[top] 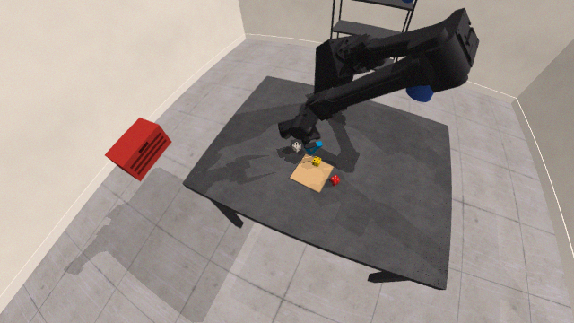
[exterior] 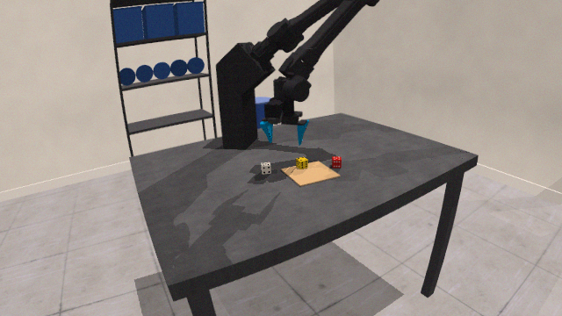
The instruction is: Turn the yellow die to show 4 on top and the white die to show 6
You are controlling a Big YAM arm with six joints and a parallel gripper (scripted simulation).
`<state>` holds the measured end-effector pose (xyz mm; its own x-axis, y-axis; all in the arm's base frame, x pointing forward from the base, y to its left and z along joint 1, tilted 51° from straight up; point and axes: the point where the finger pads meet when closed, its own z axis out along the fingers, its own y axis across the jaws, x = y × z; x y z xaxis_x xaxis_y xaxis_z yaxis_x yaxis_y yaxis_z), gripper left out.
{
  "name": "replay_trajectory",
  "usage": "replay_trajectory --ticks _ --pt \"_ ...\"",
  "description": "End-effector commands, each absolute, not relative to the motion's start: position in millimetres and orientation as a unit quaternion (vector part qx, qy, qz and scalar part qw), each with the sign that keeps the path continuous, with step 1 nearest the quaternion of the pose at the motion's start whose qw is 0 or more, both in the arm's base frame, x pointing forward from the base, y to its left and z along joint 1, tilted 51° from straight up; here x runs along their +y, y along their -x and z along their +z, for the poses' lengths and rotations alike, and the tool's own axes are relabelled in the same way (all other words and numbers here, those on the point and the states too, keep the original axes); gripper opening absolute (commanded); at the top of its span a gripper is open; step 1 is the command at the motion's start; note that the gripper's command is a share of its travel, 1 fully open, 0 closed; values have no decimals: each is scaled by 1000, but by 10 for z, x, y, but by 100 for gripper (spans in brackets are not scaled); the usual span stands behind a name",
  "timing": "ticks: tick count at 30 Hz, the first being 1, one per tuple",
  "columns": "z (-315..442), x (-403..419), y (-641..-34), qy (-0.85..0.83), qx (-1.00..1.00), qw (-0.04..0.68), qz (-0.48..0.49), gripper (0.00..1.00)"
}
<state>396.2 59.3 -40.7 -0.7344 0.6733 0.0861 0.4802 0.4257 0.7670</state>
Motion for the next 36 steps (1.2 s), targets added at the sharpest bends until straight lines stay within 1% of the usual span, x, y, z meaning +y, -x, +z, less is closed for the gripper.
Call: replay_trajectory --ticks 1,19,23,26,31,36 --pt "-454 432 -4029 -419 799 102 419 100" --pt "-750 214 -3910 -625 652 -22 429 100" --pt "-802 154 -3925 -665 610 -47 429 100" --pt "-814 136 -3936 -674 599 -53 429 100" --pt "-916 82 -3854 -727 535 -94 420 100" --pt "-935 57 -3865 -739 517 -103 419 100"
